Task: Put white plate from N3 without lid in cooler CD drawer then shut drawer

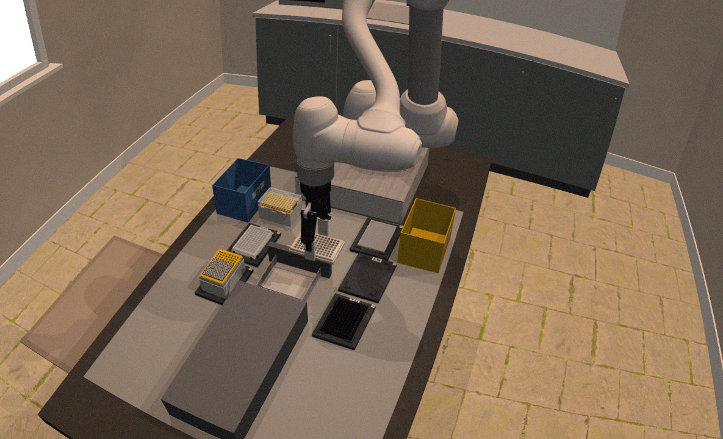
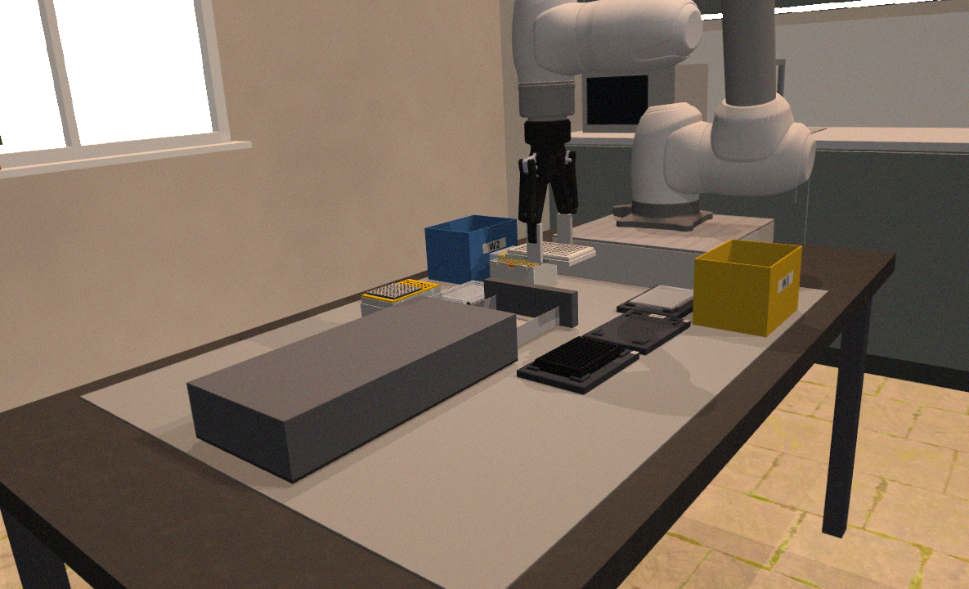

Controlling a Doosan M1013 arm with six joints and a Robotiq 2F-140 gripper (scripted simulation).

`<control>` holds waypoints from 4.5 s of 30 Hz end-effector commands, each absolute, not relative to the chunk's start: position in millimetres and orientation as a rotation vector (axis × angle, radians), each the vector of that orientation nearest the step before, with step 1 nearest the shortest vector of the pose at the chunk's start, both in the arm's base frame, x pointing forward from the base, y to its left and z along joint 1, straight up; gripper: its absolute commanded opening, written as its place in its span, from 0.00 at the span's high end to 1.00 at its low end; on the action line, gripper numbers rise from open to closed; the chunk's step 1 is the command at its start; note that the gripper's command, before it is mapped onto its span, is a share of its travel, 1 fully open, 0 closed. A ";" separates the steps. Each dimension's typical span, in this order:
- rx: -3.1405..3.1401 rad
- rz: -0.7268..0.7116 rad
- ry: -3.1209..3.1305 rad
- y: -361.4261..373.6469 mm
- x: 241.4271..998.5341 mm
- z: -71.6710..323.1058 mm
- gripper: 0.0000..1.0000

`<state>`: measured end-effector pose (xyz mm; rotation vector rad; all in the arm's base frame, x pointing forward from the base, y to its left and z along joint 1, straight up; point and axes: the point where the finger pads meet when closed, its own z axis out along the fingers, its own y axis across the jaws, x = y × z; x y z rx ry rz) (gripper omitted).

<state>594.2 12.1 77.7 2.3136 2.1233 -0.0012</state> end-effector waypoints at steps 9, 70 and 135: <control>2.313 0.000 2.126 -14.8 606.6 77.8 1.00; 2.313 0.000 2.126 -63.3 628.8 48.5 1.00; 2.313 0.000 2.126 -63.0 628.7 -27.5 1.00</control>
